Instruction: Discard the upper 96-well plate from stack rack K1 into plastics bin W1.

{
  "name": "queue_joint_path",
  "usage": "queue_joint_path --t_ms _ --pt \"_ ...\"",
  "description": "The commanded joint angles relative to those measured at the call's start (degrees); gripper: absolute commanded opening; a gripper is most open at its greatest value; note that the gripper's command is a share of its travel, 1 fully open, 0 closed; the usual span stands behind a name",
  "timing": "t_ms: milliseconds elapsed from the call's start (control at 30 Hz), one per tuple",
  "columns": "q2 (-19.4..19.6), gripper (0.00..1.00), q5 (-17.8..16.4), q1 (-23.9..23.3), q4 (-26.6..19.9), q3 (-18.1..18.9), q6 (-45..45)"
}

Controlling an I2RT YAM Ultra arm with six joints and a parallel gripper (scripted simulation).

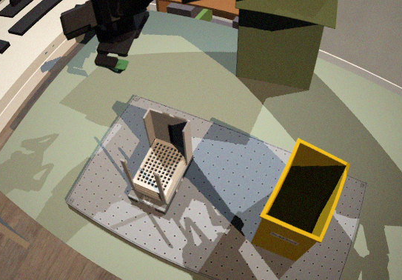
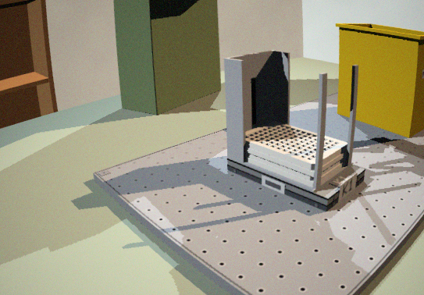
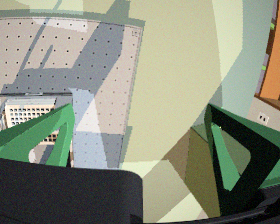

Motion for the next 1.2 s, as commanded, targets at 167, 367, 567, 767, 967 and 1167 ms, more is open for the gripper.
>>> queue_joint_path --t_ms 167,367,567,767,967,1167 --pt "-0.2 1.00 0.0 -0.3 0.0 0.1 0.0" --pt "-0.2 1.00 0.0 -0.3 0.0 0.1 0.0" --pt "-0.8 1.00 -0.2 0.2 0.1 0.0 -1.2" --pt "-3.5 1.00 -1.4 2.7 0.9 -0.5 -8.8" --pt "-5.6 1.00 -2.9 4.8 2.0 -1.1 -17.0" --pt "-6.8 1.00 -4.1 6.0 2.7 -1.6 -22.7"
